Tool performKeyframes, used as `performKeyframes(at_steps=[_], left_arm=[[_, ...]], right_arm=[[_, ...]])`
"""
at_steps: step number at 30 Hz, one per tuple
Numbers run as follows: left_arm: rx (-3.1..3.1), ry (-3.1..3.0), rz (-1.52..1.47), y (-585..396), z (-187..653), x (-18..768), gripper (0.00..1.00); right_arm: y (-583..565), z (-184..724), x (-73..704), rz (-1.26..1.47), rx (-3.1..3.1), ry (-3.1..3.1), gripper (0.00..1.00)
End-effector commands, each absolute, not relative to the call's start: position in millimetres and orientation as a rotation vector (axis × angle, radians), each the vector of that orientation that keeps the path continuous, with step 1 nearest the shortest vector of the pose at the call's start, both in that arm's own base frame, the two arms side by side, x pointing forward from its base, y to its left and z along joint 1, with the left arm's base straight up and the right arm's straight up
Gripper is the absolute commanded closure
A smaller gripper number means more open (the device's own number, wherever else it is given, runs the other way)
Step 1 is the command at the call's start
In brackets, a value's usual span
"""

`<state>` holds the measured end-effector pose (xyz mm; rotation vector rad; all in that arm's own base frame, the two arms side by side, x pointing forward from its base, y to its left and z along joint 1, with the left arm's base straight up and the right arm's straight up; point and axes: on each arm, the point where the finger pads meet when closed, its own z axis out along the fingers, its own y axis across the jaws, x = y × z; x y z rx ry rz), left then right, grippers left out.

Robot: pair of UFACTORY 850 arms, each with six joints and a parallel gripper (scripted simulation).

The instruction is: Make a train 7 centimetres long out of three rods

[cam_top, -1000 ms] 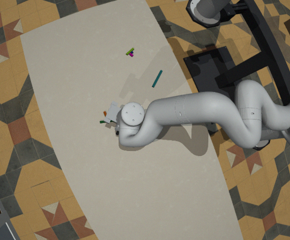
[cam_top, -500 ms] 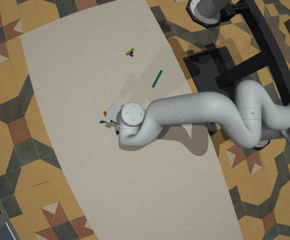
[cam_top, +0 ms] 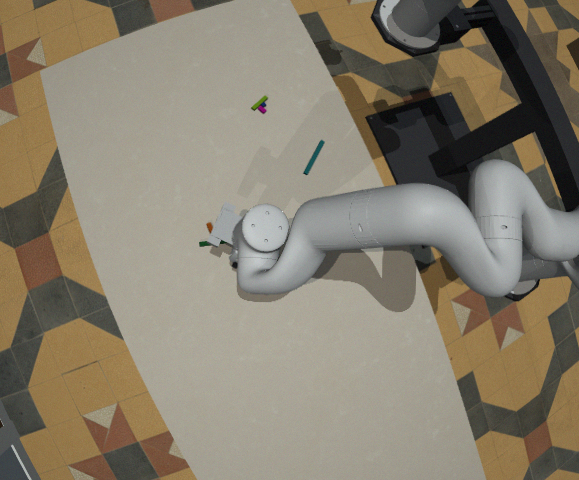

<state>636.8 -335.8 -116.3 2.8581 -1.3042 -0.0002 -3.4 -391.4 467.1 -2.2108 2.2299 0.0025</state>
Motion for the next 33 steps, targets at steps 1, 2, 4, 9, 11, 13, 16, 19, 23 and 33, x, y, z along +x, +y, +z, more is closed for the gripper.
performKeyframes(at_steps=[1, 2, 4, 9, 11, 13, 16, 19, 23, 33], left_arm=[[2.858, -1.304, 0.003, -336, -115, 638, 0.94], [2.858, -1.304, 0.003, -336, -115, 638, 0.94], [2.858, -1.304, 0.003, -336, -115, 638, 0.94], [2.858, -1.304, 0.003, -336, -115, 638, 0.94], [2.858, -1.304, 0.003, -336, -115, 638, 0.94], [2.858, -1.304, 0.003, -336, -115, 638, 0.94], [2.858, -1.304, 0.003, -336, -112, 638, 0.94], [2.858, -1.304, 0.003, -336, -101, 638, 0.94], [2.858, -1.304, 0.003, -336, -75, 638, 0.94], [2.858, -1.304, 0.003, -336, -22, 638, 0.94]], right_arm=[[-392, 468, -3, 0.000, -2.212, 2.231, 0.00], [-392, 468, -3, 0.000, -2.212, 2.231, 0.00], [-392, 468, -3, 0.000, -2.212, 2.231, 0.00], [-392, 468, -3, 0.000, -2.212, 2.231, 0.00], [-392, 468, -3, 0.000, -2.212, 2.231, 0.00], [-392, 468, -3, 0.000, -2.212, 2.231, 0.00], [-392, 468, -3, 0.000, -2.212, 2.231, 0.00], [-392, 468, -3, 0.000, -2.212, 2.231, 0.00], [-392, 468, -3, 0.000, -2.212, 2.231, 0.00], [-392, 468, -3, 0.000, -2.212, 2.231, 0.00]])
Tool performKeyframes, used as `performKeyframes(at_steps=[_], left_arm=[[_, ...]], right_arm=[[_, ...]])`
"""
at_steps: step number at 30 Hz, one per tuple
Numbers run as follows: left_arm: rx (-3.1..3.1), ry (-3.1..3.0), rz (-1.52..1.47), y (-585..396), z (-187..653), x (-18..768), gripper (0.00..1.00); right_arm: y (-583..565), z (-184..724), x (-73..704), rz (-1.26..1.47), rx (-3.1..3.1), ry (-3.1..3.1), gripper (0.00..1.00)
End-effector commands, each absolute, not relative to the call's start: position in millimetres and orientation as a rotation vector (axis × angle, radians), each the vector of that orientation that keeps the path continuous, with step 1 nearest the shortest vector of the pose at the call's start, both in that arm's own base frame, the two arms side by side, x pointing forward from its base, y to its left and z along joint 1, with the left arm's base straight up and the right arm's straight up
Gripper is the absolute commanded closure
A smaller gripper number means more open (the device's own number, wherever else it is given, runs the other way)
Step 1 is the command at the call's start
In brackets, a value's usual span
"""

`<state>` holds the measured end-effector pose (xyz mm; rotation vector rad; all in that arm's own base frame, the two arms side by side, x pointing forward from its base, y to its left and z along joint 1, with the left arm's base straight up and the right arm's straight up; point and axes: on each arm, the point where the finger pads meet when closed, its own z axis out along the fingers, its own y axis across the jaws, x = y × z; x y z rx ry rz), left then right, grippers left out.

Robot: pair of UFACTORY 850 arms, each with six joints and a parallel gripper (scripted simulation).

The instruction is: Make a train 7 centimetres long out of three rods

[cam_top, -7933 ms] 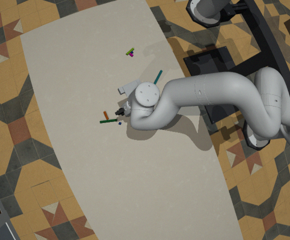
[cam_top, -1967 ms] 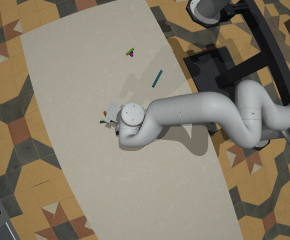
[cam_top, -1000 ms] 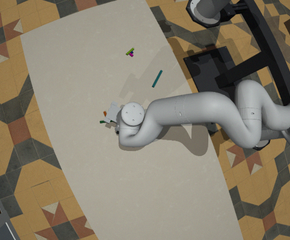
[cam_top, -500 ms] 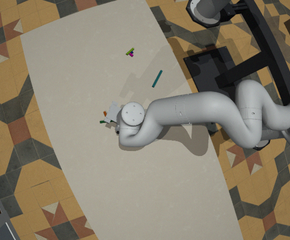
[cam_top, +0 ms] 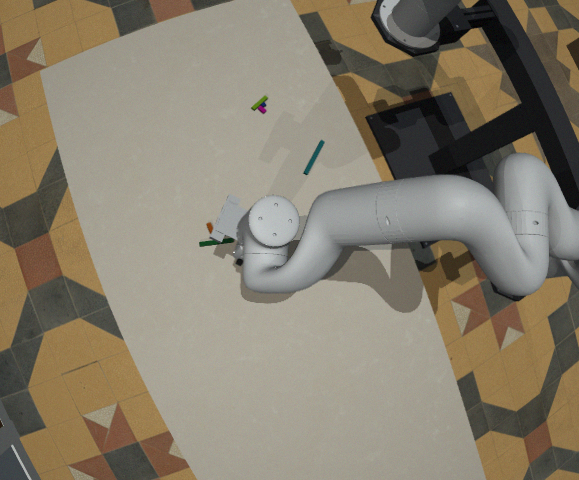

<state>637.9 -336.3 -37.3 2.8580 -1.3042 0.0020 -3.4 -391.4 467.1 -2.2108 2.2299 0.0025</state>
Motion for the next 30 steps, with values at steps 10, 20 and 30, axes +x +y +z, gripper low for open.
performKeyframes(at_steps=[10, 20, 30], left_arm=[[2.858, -1.304, 0.003, -336, -15, 638, 0.94], [2.793, -1.438, 0.003, -355, -17, 579, 0.94], [2.694, -1.615, 0.003, -364, -16, 492, 0.94]], right_arm=[[-392, 468, -3, 0.000, -2.212, 2.231, 0.00], [-392, 468, -3, 0.000, -2.212, 2.231, 0.00], [-392, 468, -3, 0.000, -2.212, 2.231, 0.00]])
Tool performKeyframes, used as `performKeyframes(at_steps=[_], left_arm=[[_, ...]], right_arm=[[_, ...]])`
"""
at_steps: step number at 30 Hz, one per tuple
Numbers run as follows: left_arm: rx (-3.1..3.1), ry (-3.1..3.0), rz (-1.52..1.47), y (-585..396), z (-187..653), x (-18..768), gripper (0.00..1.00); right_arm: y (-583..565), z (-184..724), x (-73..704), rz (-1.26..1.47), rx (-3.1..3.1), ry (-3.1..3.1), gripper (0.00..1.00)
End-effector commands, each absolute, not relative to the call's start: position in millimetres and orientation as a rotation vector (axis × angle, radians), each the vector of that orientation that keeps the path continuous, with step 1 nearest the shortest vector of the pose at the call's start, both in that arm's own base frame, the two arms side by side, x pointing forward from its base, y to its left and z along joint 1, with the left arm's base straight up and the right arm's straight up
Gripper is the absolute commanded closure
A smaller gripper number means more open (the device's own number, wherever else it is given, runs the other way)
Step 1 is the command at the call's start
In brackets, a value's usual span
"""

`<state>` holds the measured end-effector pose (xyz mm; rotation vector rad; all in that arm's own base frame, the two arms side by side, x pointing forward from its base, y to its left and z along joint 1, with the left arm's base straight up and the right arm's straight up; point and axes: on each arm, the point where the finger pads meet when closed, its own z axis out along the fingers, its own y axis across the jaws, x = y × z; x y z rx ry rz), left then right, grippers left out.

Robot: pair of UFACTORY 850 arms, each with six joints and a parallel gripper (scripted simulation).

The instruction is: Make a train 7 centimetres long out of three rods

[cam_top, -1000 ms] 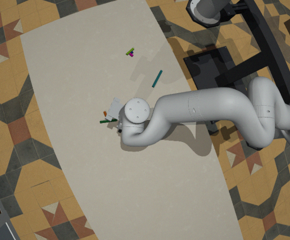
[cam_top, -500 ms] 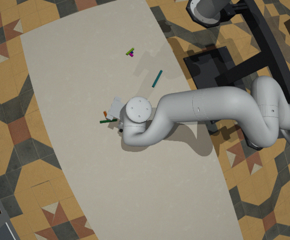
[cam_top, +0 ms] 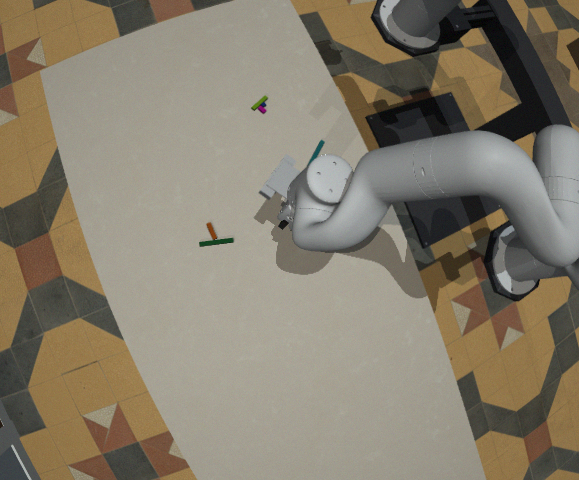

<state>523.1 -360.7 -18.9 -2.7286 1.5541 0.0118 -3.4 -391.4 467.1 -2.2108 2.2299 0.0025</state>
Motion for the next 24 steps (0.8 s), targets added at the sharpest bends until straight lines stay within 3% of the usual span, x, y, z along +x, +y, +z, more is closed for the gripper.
performKeyframes(at_steps=[1, 5, 24], left_arm=[[-2.683, 1.635, -0.003, -364, -16, 482, 0.94], [-2.641, 1.702, -0.003, -362, -15, 447, 0.94], [-2.640, 1.703, -0.003, -362, -20, 447, 0.94]], right_arm=[[-392, 468, -3, 0.000, -2.212, 2.231, 0.00], [-392, 468, -3, 0.000, -2.212, 2.231, 0.00], [-392, 468, -3, 0.000, -2.212, 2.231, 0.00]])
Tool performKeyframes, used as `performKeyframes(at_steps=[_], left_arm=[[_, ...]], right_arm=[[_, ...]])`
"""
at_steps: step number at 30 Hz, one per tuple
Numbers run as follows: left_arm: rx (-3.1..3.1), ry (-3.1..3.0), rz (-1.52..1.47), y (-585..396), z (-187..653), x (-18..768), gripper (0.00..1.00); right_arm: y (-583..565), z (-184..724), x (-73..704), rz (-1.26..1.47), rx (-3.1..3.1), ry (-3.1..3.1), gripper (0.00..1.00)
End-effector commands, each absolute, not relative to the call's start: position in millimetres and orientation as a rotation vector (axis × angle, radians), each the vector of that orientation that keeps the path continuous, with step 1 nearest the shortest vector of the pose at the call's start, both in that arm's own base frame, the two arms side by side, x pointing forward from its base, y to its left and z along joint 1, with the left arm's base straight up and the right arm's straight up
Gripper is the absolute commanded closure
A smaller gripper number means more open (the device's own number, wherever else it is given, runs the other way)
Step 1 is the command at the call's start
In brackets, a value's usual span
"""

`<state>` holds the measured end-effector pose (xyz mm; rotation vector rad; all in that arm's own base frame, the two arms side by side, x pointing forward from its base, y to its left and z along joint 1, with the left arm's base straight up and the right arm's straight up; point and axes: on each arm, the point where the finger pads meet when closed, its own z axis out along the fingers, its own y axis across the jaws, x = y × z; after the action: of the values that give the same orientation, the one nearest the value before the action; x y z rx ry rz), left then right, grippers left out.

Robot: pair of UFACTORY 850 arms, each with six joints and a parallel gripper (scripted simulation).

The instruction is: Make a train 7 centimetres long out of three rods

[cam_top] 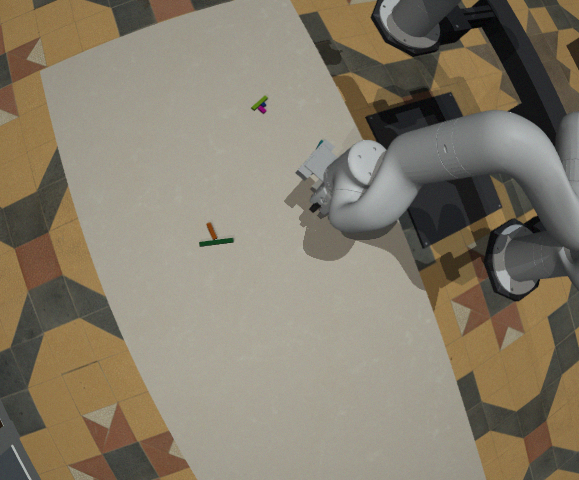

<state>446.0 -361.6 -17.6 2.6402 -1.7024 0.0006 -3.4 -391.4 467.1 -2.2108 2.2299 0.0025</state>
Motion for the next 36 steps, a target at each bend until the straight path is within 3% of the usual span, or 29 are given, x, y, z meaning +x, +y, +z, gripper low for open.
performKeyframes(at_steps=[1, 36], left_arm=[[2.640, -1.702, 0.003, -362, -22, 447, 0.94], [2.640, -1.702, 0.003, -362, -103, 447, 0.94]], right_arm=[[-392, 468, -3, 0.000, -2.212, 2.231, 0.00], [-392, 468, -3, 0.000, -2.212, 2.231, 0.00]])
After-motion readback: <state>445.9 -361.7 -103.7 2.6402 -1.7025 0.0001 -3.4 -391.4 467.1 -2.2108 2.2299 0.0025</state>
